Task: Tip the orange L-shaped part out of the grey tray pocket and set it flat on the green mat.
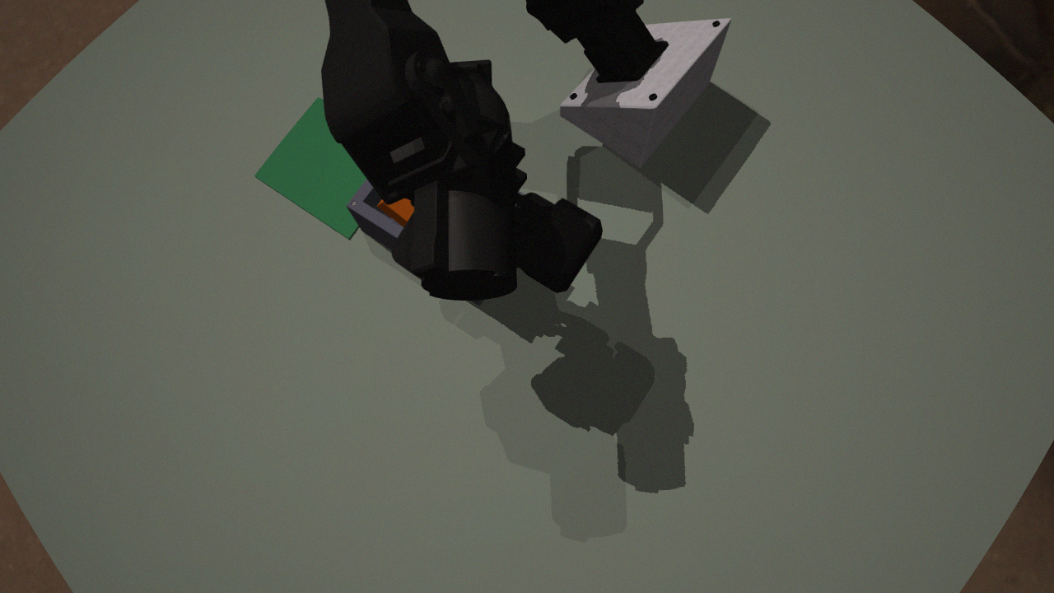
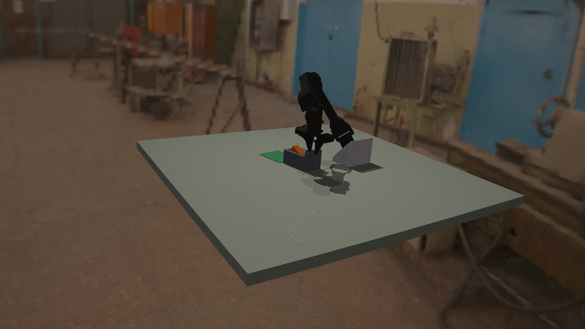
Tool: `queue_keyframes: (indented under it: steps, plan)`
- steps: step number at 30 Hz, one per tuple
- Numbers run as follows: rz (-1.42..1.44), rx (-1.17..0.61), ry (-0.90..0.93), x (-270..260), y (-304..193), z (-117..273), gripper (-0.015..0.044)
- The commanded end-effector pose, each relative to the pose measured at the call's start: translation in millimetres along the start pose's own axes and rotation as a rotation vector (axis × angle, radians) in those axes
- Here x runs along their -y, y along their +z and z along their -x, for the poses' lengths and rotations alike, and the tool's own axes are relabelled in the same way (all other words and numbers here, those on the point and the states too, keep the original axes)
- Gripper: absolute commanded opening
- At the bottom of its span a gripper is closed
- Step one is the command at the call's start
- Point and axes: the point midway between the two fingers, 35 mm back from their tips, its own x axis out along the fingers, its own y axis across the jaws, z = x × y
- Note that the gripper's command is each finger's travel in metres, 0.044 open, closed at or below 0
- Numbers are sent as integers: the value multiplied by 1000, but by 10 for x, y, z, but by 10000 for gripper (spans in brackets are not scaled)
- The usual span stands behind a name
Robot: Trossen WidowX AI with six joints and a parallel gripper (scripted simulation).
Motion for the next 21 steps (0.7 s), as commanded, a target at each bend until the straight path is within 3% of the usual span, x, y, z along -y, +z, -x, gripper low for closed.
queue_keyframes:
  steps: [1, 21]
  plan:
    - [0, 16, 1, -5, 12, -79, 180]
    - [0, 16, 0, -5, 21, -351, 180]
